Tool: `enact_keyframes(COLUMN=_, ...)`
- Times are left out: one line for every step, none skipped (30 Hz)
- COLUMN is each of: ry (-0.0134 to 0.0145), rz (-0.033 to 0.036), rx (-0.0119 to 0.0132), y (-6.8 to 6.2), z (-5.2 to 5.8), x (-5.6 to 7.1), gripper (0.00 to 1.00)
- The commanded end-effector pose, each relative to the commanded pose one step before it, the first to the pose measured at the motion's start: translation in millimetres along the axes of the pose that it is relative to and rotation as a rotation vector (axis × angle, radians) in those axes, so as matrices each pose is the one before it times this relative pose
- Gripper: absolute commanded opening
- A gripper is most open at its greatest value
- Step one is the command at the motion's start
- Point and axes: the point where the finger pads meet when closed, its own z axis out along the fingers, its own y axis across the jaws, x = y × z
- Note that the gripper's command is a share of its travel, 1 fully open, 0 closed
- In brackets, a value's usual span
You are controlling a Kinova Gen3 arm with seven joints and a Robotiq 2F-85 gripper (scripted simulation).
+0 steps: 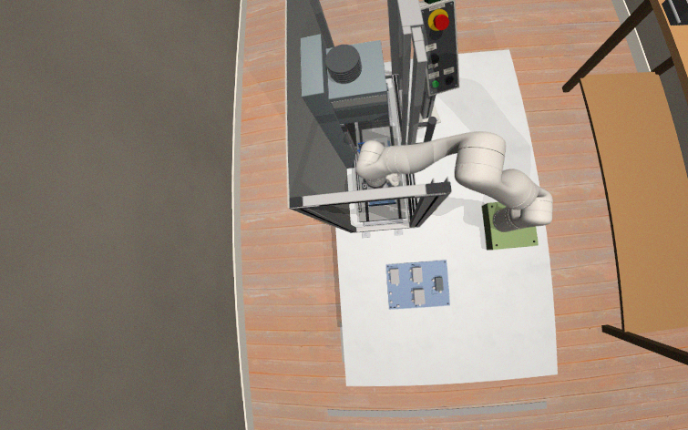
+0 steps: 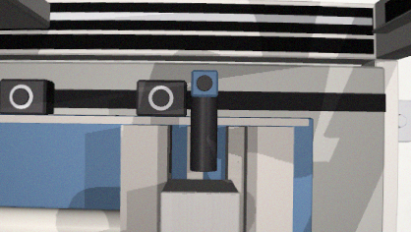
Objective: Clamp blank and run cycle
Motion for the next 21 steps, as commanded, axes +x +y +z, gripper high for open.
enact_keyframes(ry=-0.00480, rz=0.00036, rx=-0.00403, y=2.98, z=0.52, x=-1.40, gripper=0.10)
enact_keyframes(ry=0.00000, rz=0.00000, rx=0.00000, y=0.00, z=0.00, x=0.00, gripper=0.10)
enact_keyframes(ry=0.00000, rz=0.00000, rx=0.00000, y=0.00, z=0.00, x=0.00, gripper=0.10)
enact_keyframes(ry=0.00000, rz=0.00000, rx=0.00000, y=0.00, z=0.00, x=0.00, gripper=0.10)
enact_keyframes(ry=0.00000, rz=0.00000, rx=0.00000, y=0.00, z=0.00, x=0.00, gripper=0.10)
enact_keyframes(ry=0.00000, rz=0.00000, rx=0.00000, y=0.00, z=0.00, x=0.00, gripper=0.10)
enact_keyframes(ry=0.00218, rz=-0.00025, rx=0.00372, y=-2.21, z=-1.02, x=0.60, gripper=0.10)
enact_keyframes(ry=-0.00055, rz=0.00006, rx=-0.00093, y=0.97, z=0.44, x=-0.26, gripper=0.10)
enact_keyframes(ry=-0.00055, rz=0.00006, rx=-0.00093, y=0.97, z=0.44, x=-0.26, gripper=0.10)
enact_keyframes(ry=-0.00055, rz=0.00006, rx=-0.00093, y=0.97, z=0.44, x=-0.26, gripper=0.10)
enact_keyframes(ry=-0.00055, rz=0.00006, rx=-0.00093, y=0.97, z=0.44, x=-0.26, gripper=0.10)
enact_keyframes(ry=0.00000, rz=0.00000, rx=0.00000, y=0.00, z=0.00, x=0.00, gripper=0.10)
enact_keyframes(ry=0.00000, rz=0.00000, rx=0.00000, y=0.00, z=0.00, x=0.00, gripper=0.10)
enact_keyframes(ry=0.00000, rz=0.00000, rx=0.00000, y=0.00, z=0.00, x=0.00, gripper=0.10)
enact_keyframes(ry=0.00000, rz=0.00000, rx=0.00000, y=0.00, z=0.00, x=0.00, gripper=0.10)
enact_keyframes(ry=0.00000, rz=0.00000, rx=0.00000, y=0.00, z=0.00, x=0.00, gripper=0.10)
enact_keyframes(ry=0.00000, rz=0.00000, rx=0.00000, y=0.00, z=0.00, x=0.00, gripper=0.10)
enact_keyframes(ry=0.00000, rz=0.00000, rx=0.00000, y=0.00, z=0.00, x=0.00, gripper=0.10)
enact_keyframes(ry=0.00000, rz=0.00000, rx=0.00000, y=0.00, z=0.00, x=0.00, gripper=0.10)
enact_keyframes(ry=0.00000, rz=0.00000, rx=0.00000, y=0.00, z=0.00, x=0.00, gripper=0.10)
enact_keyframes(ry=0.00000, rz=0.00000, rx=0.00000, y=0.00, z=0.00, x=0.00, gripper=0.10)
